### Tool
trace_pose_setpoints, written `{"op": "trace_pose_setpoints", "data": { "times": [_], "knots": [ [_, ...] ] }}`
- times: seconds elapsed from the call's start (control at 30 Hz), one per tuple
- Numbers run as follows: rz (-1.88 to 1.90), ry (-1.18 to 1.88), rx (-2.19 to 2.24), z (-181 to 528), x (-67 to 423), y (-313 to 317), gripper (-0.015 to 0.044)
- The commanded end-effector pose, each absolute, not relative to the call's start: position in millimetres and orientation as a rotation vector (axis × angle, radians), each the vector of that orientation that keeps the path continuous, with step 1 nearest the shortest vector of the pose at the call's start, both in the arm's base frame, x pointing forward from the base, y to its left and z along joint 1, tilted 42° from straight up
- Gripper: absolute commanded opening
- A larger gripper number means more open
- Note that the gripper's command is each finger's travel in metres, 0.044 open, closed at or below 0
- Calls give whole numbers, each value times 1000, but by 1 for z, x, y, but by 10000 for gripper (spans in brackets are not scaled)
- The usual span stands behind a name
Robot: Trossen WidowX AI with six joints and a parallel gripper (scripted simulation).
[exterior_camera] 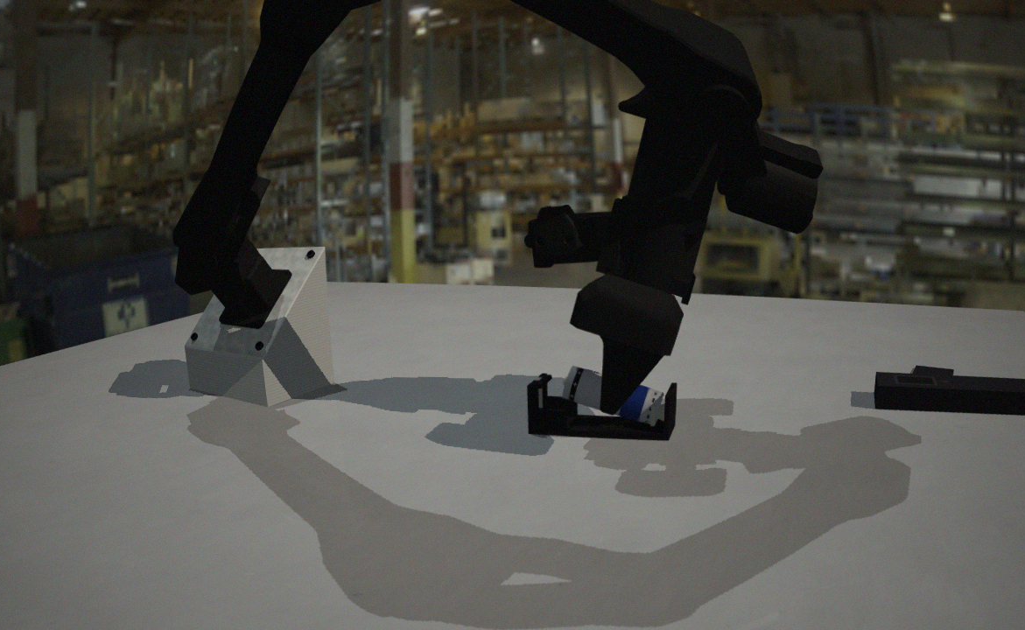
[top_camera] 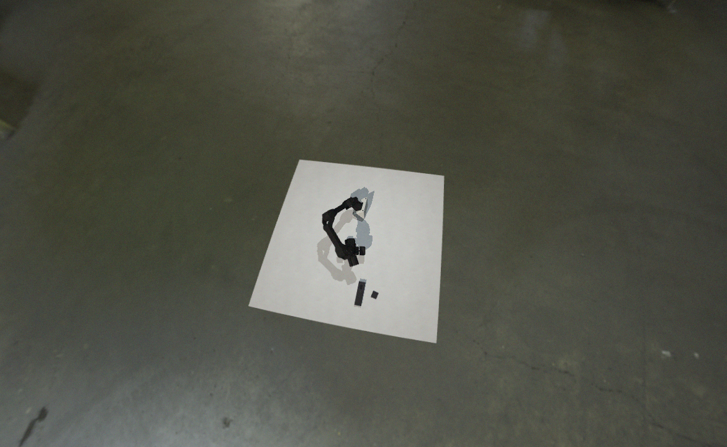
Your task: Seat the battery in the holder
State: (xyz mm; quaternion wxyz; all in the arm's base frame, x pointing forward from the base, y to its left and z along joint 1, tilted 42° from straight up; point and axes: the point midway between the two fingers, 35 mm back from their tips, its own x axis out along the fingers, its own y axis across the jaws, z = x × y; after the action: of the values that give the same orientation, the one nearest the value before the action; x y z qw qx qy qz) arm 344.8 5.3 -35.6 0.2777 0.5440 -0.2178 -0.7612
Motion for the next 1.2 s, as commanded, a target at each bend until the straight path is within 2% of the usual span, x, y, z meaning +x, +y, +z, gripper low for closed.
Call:
{"op": "trace_pose_setpoints", "data": {
  "times": [0.0, 1.17],
  "knots": [
    [-2017, -580, 1489, -37, 348, 5, 84],
    [-1909, -535, 1626, -38, 342, 0, 84]
  ]
}}
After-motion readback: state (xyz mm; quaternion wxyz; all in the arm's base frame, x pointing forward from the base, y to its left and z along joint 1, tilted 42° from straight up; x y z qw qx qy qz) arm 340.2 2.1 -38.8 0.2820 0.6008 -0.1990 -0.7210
